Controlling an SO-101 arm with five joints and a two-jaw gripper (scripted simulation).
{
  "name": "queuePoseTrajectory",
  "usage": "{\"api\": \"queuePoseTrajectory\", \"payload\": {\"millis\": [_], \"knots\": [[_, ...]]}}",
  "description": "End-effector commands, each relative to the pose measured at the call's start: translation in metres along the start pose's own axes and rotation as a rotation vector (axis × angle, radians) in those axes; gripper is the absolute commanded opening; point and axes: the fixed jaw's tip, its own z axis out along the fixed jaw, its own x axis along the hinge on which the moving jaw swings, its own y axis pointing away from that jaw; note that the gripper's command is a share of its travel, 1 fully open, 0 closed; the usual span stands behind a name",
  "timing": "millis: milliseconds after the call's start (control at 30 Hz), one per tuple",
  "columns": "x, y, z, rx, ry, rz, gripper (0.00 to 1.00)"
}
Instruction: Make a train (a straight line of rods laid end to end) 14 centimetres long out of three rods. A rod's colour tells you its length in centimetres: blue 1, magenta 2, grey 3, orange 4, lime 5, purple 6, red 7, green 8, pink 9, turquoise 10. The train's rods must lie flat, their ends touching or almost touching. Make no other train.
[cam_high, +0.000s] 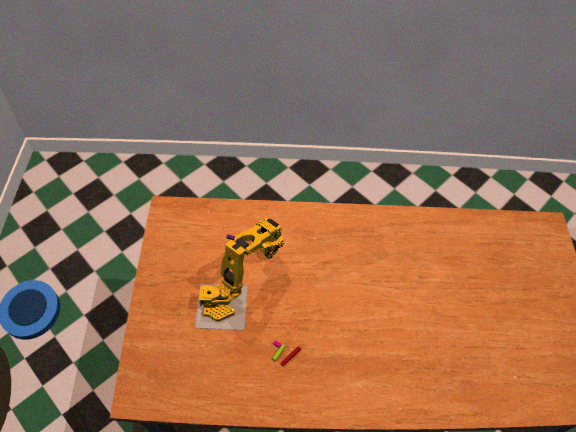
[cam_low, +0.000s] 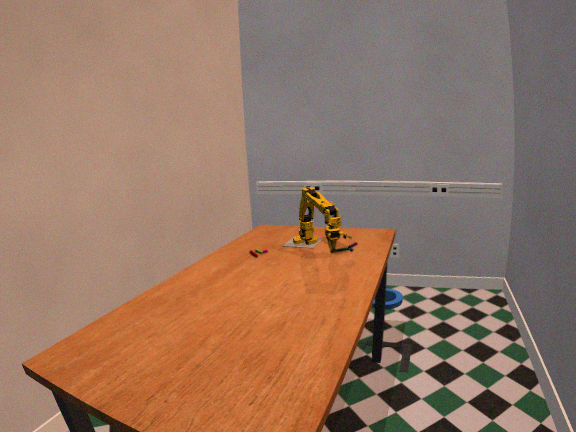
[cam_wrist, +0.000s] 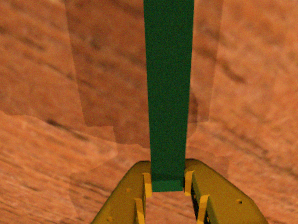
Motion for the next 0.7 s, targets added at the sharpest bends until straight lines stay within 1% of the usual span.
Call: {"api": "queuePoseTrajectory", "payload": {"millis": [0, 67, 100, 667], "knots": [[-0.0015, -0.0001, 0.0020, -0.008, 0.001, -0.014, 0.00], [-0.0015, -0.0001, 0.0020, -0.008, 0.001, -0.014, 0.00], [-0.0017, -0.0026, -0.0002, 0.002, -0.002, -0.011, 0.00], [-0.0017, -0.0026, -0.0002, 0.002, -0.002, -0.011, 0.00]]}}
